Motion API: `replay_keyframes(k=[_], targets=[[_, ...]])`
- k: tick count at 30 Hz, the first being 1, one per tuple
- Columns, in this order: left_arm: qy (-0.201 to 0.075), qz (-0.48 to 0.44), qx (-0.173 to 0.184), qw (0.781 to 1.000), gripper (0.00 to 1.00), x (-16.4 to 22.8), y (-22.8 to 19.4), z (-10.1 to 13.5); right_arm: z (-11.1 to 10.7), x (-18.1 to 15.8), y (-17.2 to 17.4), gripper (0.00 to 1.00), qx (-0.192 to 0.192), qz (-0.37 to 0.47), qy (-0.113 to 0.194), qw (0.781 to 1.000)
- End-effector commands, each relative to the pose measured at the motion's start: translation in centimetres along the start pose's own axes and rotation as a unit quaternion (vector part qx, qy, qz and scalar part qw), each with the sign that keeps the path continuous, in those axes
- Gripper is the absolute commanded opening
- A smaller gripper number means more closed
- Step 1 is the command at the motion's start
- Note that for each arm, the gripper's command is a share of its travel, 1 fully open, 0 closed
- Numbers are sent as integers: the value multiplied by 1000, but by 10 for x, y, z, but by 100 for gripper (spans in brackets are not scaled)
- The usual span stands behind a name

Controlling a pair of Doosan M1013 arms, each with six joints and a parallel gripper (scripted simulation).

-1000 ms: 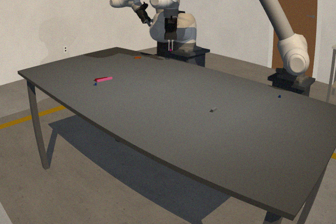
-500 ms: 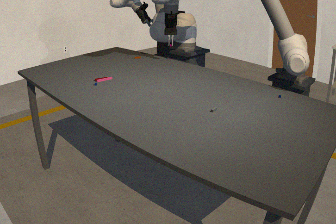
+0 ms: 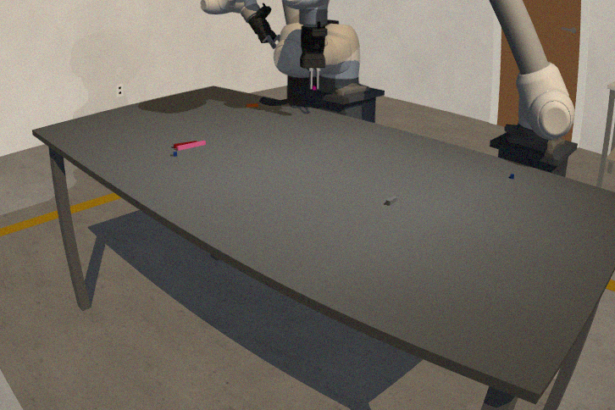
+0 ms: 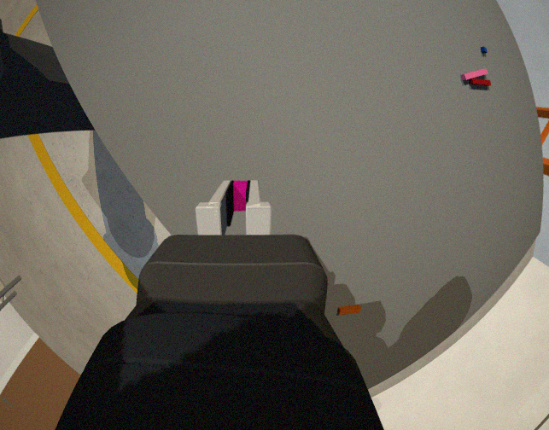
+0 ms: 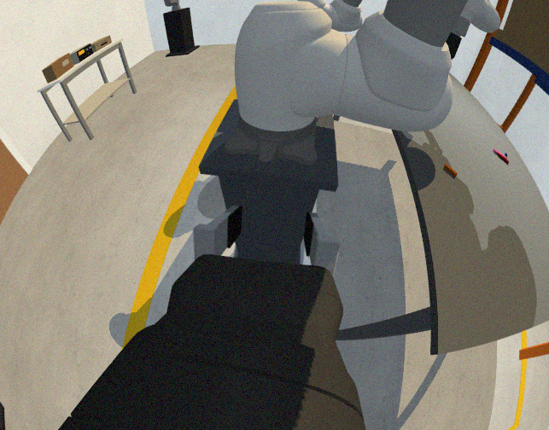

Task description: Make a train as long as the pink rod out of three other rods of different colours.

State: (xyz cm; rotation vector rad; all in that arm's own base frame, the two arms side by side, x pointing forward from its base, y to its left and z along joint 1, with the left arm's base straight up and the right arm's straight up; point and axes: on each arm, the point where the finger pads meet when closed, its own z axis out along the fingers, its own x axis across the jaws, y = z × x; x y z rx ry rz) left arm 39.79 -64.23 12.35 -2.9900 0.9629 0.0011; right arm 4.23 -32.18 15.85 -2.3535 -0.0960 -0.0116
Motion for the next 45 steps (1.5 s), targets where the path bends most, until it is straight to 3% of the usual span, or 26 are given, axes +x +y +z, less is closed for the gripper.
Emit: replay_keyframes(k=[1, 3, 4, 18, 20, 21, 35, 37, 38, 45], targets=[[1, -38, 0, 999, 24, 4, -42, -2, 0, 0, 0, 100, 0, 0, 0, 1000], [1, -38, 0, 999, 24, 4, -42, -2, 0, 0, 0, 100, 0, 0, 0, 1000], [1, -68, 0, 998, 24, 4, -74, -3, 0, 0, 0, 100, 0, 0, 0, 1000], [1, -209, 0, 978, 24, -14, -219, -6, 0, 0, 0, 100, 0, 0, 0, 1000], [1, -209, 0, 978, 24, -14, -219, -6, 0, 0, 0, 100, 0, 0, 0, 1000], [1, -240, 0, 971, 24, -22, -250, -6, 0, 0, 0, 100, 0, 0, 0, 1000], [1, -383, 0, 924, 24, -79, -382, -5, 0, 0, 0, 100, 0, 0, 0, 1000], [1, -383, 0, 924, 24, -79, -382, -5, 0, 0, 0, 100, 0, 0, 0, 1000], [1, -414, 0, 910, 24, -96, -409, -5, 0, 0, 0, 100, 0, 0, 0, 1000], [1, -480, 0, 877, 24, -136, -462, -3, 0, 0, 0, 100, 0, 0, 0, 1000]])
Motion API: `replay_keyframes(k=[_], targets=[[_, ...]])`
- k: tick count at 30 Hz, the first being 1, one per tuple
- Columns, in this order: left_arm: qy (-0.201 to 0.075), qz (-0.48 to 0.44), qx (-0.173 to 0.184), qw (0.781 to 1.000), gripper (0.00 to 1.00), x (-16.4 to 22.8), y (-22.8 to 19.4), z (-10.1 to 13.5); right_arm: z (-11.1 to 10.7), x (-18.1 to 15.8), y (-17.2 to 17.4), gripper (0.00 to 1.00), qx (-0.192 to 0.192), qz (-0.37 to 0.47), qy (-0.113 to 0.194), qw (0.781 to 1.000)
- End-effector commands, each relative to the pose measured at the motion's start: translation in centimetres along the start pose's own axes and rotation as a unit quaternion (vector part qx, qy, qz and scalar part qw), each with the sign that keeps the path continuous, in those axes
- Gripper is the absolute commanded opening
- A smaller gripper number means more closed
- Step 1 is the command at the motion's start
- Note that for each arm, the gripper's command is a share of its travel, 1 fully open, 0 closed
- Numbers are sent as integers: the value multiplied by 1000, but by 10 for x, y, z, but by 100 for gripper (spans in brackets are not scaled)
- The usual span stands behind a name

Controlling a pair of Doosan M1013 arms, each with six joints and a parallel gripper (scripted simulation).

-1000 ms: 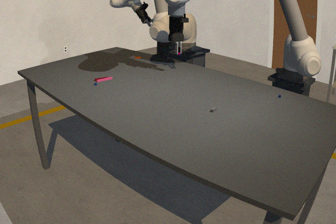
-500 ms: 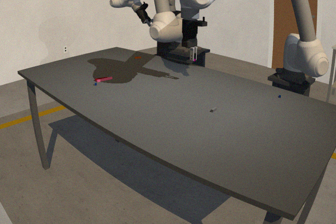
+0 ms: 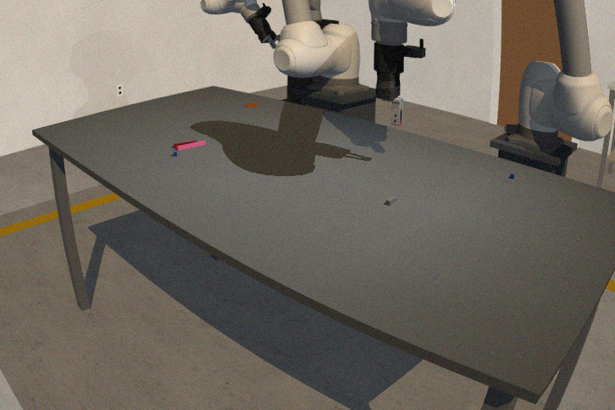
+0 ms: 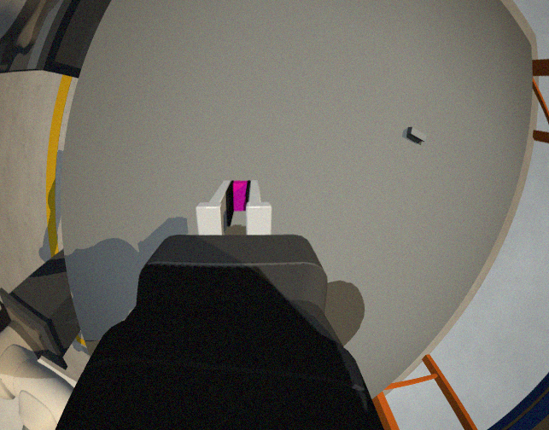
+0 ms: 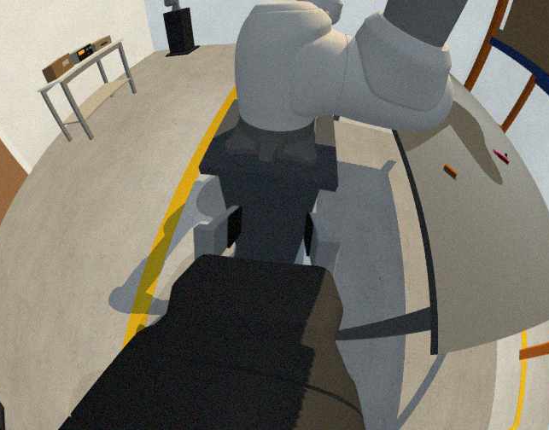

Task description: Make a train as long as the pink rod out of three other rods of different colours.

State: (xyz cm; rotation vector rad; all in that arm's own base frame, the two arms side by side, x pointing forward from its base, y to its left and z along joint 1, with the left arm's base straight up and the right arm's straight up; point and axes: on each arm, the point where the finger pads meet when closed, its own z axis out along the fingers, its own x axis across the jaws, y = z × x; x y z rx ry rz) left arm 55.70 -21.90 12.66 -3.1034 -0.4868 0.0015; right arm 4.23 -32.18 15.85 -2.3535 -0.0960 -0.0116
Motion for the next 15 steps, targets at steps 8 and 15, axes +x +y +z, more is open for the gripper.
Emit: replay_keyframes(k=[8, 15], targets=[[1, -119, -1, 993, 24, 22, -104, 2, 0, 0, 0, 100, 0, 0, 0, 1000], [1, -197, -1, 980, 24, 23, -169, 5, 0, 0, 0, 100, 0, 0, 0, 1000]])
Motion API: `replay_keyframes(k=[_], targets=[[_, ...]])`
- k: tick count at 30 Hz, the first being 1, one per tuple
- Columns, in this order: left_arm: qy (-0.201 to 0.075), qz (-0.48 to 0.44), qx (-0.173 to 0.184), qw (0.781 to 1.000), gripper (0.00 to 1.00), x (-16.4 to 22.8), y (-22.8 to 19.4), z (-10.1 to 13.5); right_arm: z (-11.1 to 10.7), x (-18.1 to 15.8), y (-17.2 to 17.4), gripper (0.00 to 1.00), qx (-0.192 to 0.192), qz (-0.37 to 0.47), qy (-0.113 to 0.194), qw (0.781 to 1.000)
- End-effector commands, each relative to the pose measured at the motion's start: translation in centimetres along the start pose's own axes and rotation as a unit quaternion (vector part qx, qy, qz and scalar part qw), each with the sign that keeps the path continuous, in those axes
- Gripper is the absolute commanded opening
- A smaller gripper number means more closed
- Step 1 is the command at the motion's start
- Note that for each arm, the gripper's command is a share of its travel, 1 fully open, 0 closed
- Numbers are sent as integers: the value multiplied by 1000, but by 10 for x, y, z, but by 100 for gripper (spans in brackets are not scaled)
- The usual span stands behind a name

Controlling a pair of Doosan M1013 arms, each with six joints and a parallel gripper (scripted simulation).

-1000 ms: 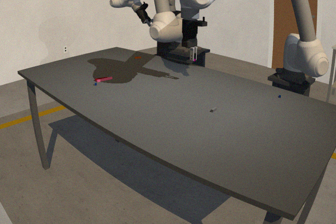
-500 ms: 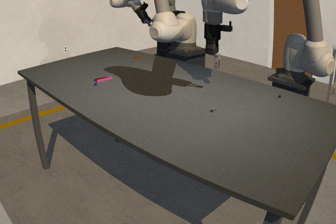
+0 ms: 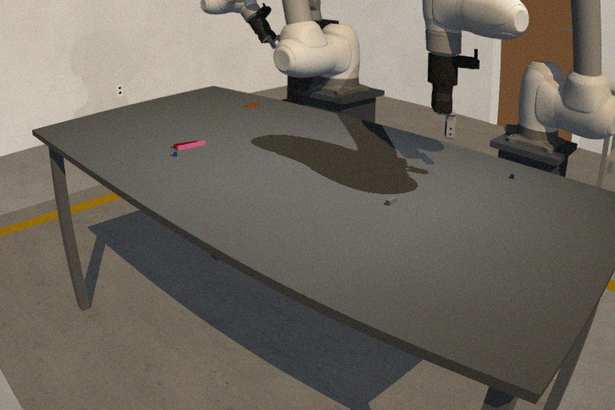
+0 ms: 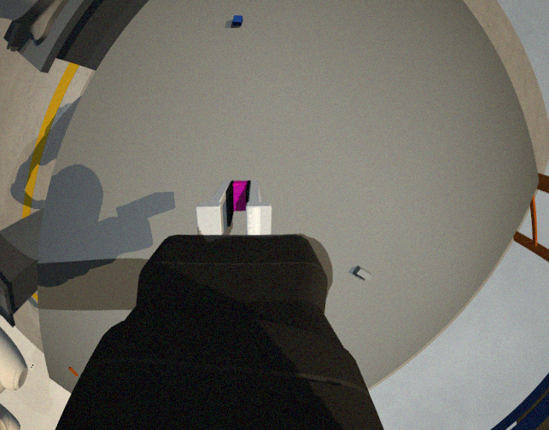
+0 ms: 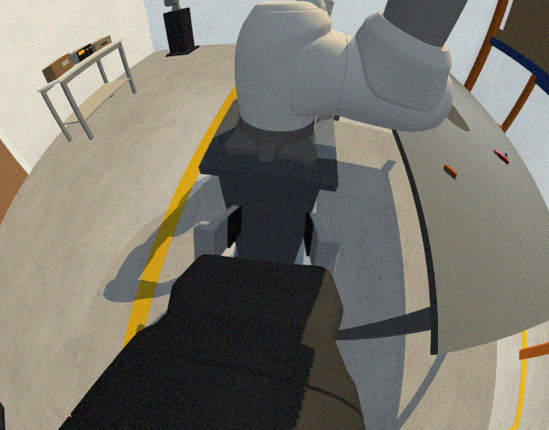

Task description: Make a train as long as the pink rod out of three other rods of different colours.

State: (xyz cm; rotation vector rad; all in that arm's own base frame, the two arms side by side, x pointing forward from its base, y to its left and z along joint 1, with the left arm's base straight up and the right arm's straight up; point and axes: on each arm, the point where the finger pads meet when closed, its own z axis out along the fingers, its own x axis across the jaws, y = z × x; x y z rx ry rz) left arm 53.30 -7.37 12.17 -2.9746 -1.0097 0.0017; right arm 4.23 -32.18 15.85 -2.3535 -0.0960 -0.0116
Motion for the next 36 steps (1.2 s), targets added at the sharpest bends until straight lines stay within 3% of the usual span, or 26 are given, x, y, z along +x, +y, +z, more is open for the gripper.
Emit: replay_keyframes(k=[1, 21, 28, 36], targets=[[1, -30, -1, 1000, 24, 10, -24, 0, 0, 0, 0, 100, 0, 0, 0, 1000], [1, -33, -1, 999, 24, 11, -26, 4, 0, 0, 0, 100, 0, 0, 0, 1000], [1, -33, -1, 999, 24, 11, -26, 17, 0, 0, 0, 100, 0, 0, 0, 1000], [1, -33, -1, 999, 24, 11, -26, 51, 0, 0, 0, 100, 0, 0, 0, 1000]])
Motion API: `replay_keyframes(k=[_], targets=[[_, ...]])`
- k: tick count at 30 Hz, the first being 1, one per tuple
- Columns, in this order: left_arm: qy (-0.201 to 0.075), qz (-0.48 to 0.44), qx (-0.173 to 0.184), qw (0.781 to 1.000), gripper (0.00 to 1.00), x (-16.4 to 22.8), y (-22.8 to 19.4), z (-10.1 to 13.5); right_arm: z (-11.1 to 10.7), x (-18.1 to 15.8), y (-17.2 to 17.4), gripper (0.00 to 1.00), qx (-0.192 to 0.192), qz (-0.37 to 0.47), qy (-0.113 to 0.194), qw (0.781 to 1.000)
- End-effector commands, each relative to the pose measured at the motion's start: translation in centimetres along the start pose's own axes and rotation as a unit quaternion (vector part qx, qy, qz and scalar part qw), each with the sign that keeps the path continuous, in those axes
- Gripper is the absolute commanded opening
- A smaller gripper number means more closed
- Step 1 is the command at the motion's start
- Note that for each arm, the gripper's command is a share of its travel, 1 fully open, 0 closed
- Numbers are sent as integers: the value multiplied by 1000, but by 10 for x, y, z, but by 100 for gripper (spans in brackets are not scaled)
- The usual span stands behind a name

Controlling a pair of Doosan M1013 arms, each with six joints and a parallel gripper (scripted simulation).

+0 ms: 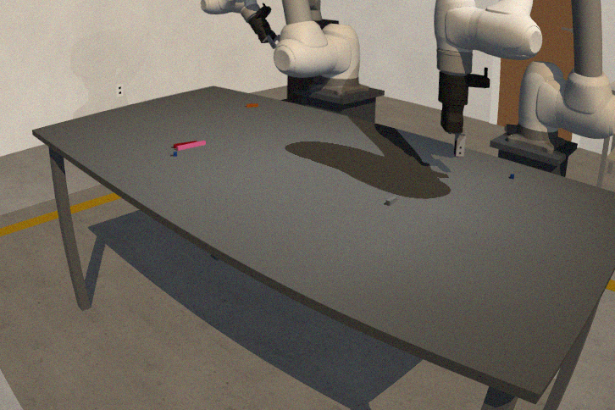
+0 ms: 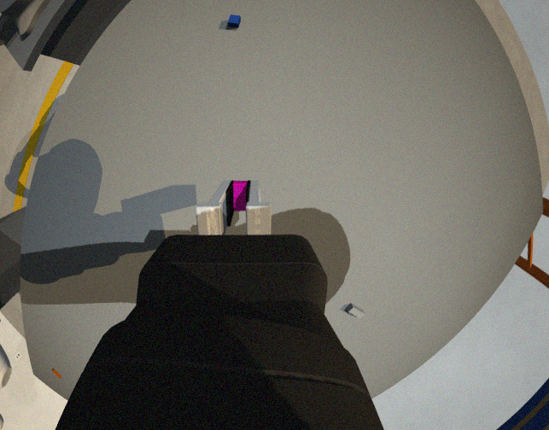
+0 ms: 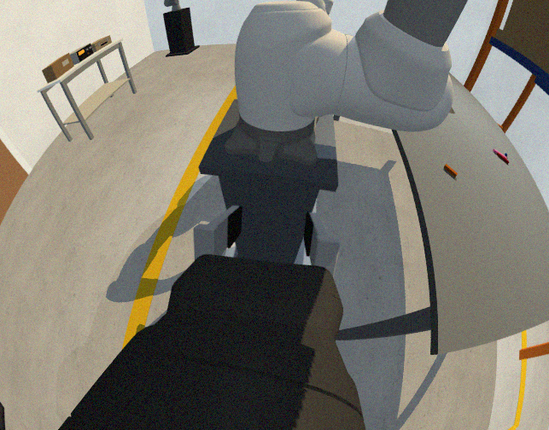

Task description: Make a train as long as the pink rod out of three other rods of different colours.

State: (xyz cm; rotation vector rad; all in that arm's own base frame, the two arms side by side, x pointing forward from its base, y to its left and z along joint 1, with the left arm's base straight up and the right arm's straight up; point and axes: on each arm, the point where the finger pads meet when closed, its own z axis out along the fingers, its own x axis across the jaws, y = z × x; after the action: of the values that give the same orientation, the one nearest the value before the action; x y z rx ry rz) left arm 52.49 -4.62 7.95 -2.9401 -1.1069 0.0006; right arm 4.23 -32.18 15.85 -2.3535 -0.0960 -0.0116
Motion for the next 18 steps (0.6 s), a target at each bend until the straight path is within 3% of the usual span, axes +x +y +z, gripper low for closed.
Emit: replay_keyframes(k=[1, 7, 18], targets=[[1, 0, 0, 1000, 24, 1, 1, 13, 0, 0, 0, 100, 0, 0, 0, 1000], [1, 0, 0, 1000, 24, 1, 1, 35, 0, 0, 0, 100, 0, 0, 0, 1000], [1, 0, 0, 1000, 24, 1, 1, 46, 0, 0, 0, 100, 0, 0, 0, 1000]])
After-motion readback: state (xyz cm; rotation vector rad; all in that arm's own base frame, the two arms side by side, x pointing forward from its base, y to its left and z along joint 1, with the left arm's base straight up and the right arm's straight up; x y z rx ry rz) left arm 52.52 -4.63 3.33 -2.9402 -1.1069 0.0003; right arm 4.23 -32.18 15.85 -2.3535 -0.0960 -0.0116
